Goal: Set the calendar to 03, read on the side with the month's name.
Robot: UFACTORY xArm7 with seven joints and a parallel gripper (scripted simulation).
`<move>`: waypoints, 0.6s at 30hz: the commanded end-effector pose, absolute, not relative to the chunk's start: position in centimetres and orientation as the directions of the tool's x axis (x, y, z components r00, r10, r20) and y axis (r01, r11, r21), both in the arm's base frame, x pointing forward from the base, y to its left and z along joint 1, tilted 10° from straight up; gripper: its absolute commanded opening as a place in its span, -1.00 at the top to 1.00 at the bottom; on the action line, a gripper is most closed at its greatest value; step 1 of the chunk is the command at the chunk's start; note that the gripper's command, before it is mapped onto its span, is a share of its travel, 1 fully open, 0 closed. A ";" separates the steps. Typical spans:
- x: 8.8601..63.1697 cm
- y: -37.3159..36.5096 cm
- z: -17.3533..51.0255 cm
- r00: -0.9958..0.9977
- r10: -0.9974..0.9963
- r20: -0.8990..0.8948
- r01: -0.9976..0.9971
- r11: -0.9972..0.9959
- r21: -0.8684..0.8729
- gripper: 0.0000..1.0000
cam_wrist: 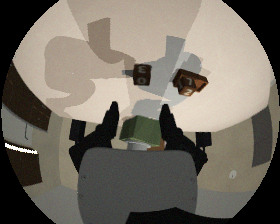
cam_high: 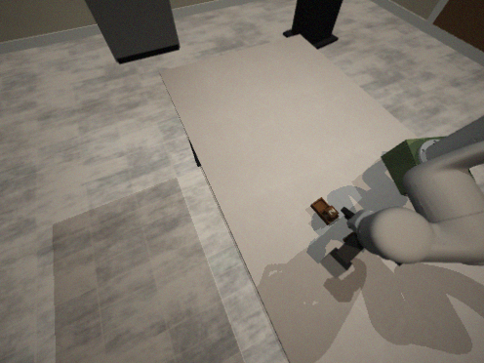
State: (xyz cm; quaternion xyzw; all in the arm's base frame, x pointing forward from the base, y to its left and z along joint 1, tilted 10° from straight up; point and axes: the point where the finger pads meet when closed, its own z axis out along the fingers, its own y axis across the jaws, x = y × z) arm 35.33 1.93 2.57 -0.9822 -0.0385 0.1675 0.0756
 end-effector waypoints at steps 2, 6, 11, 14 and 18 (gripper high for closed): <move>35.1 1.8 2.7 0.975 0.086 -0.207 0.055 -0.987 -0.154 -0.37; 34.9 1.8 2.8 0.975 0.086 -0.206 0.055 -0.987 -0.154 -0.37; 35.1 1.9 2.9 0.987 0.075 -0.142 0.053 -0.987 -0.154 -0.37; 35.2 1.9 3.0 0.997 0.061 -0.055 0.052 -0.987 -0.154 -0.37; 34.9 1.8 2.9 0.998 0.046 0.053 0.054 -0.987 -0.154 -0.37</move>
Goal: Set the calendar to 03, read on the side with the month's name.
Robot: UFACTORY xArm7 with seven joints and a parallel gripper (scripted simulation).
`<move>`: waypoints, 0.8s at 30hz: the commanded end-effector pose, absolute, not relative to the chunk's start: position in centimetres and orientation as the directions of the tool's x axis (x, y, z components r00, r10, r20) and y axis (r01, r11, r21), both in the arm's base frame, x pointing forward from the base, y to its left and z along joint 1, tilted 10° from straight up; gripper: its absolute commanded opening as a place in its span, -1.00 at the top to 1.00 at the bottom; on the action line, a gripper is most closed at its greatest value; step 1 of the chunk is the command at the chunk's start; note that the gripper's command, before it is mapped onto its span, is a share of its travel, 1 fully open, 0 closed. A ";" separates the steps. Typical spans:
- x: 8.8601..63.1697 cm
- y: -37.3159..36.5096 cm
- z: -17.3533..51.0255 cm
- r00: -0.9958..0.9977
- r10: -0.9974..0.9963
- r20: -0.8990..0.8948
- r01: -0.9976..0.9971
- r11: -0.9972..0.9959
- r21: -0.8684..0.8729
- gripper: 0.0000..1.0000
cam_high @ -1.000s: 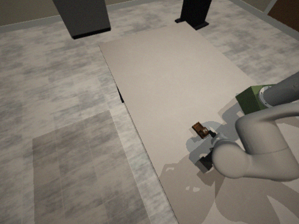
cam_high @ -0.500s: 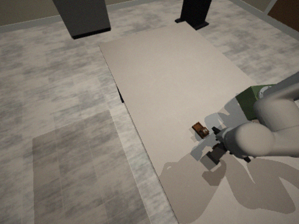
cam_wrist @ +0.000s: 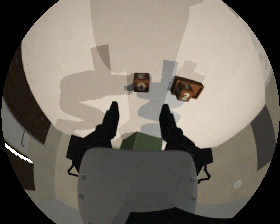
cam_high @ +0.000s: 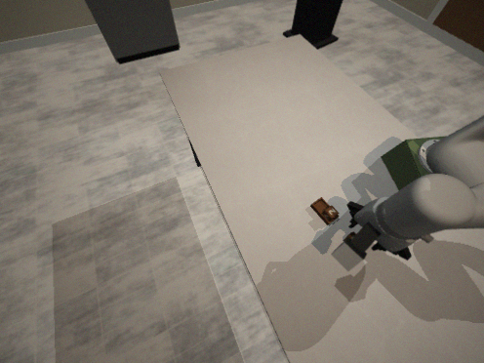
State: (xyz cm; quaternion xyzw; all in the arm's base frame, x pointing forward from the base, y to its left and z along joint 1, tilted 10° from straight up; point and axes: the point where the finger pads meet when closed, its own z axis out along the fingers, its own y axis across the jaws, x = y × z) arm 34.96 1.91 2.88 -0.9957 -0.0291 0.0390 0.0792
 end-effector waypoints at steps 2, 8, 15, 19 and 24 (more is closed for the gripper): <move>34.9 1.8 2.9 0.998 0.046 0.053 0.054 -0.987 -0.154 -0.37; 34.3 1.8 2.8 0.995 0.041 0.094 0.055 -0.987 -0.154 -0.37; 34.3 1.8 2.8 0.995 0.041 0.094 0.055 -0.987 -0.154 -1.00; 34.3 1.8 2.8 0.995 0.041 0.094 0.055 -0.987 -0.154 -1.00; 34.3 1.8 2.8 0.995 0.041 0.094 0.055 -0.987 -0.154 -1.00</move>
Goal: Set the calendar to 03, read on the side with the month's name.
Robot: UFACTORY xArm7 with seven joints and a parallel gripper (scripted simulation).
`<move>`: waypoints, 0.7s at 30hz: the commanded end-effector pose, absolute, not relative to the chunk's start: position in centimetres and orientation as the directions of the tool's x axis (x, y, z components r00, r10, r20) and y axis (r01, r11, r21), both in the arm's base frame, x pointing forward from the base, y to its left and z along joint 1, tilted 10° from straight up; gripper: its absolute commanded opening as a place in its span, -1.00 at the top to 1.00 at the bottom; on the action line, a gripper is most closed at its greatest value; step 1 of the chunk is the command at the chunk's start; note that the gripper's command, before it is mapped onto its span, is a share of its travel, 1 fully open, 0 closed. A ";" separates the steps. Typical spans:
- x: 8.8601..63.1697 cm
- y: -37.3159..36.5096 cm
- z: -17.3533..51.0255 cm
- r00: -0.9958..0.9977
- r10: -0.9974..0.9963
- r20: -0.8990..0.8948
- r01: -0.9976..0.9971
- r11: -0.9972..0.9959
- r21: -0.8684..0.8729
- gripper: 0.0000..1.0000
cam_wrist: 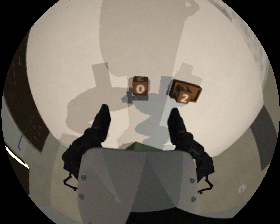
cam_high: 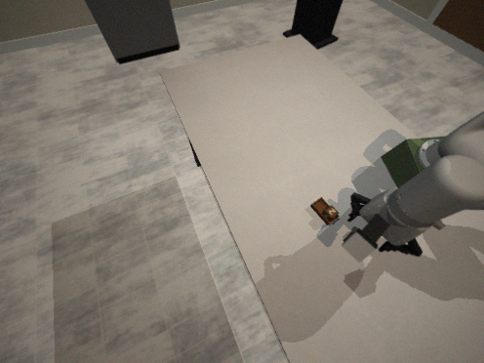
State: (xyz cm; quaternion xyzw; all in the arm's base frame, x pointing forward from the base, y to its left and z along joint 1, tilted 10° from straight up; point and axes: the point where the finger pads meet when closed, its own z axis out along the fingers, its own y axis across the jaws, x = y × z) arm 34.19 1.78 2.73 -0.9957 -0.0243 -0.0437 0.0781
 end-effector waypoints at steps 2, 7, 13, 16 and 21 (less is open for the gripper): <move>34.3 1.8 2.8 0.995 0.041 0.094 0.055 -0.987 -0.154 -1.00; 34.3 1.8 2.8 0.995 0.041 0.094 0.055 -0.987 -0.154 -1.00; 34.3 1.8 2.8 0.995 0.041 0.094 0.055 -0.987 -0.154 0.05; 34.3 1.8 2.8 0.995 0.041 0.094 0.055 -0.987 -0.154 0.05; 34.3 1.8 2.8 0.995 0.041 0.094 0.055 -0.987 -0.154 0.05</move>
